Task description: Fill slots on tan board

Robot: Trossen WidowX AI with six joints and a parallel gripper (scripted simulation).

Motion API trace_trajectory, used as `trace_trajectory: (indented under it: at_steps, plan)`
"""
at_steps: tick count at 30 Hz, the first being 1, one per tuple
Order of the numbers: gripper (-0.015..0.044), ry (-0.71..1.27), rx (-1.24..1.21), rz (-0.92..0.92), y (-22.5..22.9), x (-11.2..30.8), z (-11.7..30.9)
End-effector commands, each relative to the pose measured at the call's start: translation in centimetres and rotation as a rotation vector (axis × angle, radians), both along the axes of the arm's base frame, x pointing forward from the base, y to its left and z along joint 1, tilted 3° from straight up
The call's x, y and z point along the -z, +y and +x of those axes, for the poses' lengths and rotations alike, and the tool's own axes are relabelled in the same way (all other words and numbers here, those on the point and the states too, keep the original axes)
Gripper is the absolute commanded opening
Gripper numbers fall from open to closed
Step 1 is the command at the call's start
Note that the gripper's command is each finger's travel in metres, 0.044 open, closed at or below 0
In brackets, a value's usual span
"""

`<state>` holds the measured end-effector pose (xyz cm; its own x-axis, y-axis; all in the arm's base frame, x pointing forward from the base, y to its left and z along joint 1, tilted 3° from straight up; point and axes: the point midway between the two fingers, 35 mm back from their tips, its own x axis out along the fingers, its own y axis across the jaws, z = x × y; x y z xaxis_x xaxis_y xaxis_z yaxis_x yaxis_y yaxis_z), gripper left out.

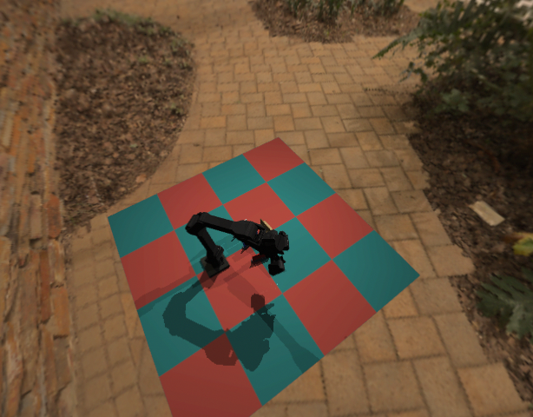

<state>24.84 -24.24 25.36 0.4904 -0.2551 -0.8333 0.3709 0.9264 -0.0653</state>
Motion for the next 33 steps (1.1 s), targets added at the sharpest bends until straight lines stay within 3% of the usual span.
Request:
trace_trajectory:
  at_steps: [1, 7, 10, 16, 23, 33]
  plan:
    - [0.0182, 0.122, -0.046, 0.101, 3.4, 2.6, 0.8]
    - [0.0182, 0.44, -0.183, 0.244, 11.8, 6.7, 0.6]
    - [0.0182, 0.513, -0.211, 0.258, 13.4, 7.2, 0.2]
    - [0.0182, 0.523, -0.215, 0.26, 13.6, 7.5, 0.1]
    - [0.0182, 0.523, -0.215, 0.26, 13.7, 13.8, 0.1]
    - [0.0182, 0.523, -0.215, 0.26, 13.6, 15.5, -0.1]
